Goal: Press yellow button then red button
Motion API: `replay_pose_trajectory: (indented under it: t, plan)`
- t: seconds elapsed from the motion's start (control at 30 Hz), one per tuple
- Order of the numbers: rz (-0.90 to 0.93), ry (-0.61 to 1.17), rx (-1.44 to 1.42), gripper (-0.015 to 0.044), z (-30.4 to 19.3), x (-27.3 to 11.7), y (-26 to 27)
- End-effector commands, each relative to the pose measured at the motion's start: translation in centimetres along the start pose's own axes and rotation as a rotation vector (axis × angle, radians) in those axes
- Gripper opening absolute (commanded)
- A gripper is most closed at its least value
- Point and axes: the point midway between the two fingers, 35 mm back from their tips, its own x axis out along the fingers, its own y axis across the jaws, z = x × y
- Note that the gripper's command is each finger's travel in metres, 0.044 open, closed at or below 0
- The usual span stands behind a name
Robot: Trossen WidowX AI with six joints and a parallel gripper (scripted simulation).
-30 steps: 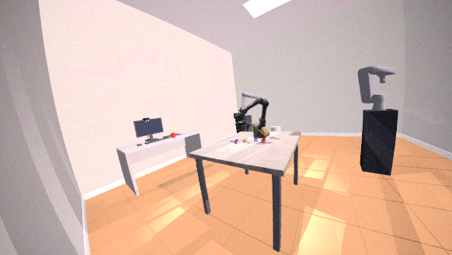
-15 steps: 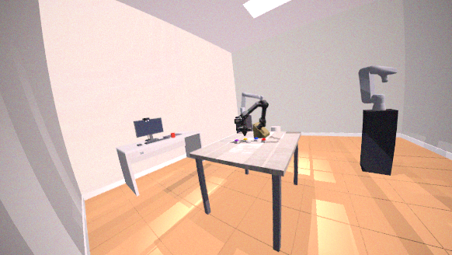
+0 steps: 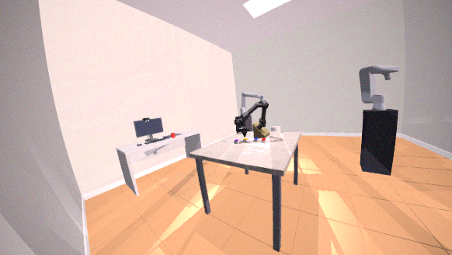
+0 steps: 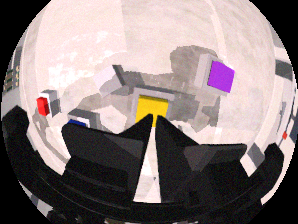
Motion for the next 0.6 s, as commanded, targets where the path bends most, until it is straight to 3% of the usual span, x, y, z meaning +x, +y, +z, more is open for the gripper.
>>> replay_pose_trajectory:
  t: [0.0,0.57]
  plan:
    - [0.012,0.01,0.013,0.002,-0.4,1.0,0.1]
    - [0.014,0.01,0.013,0.002,-0.4,2.5,0.2]
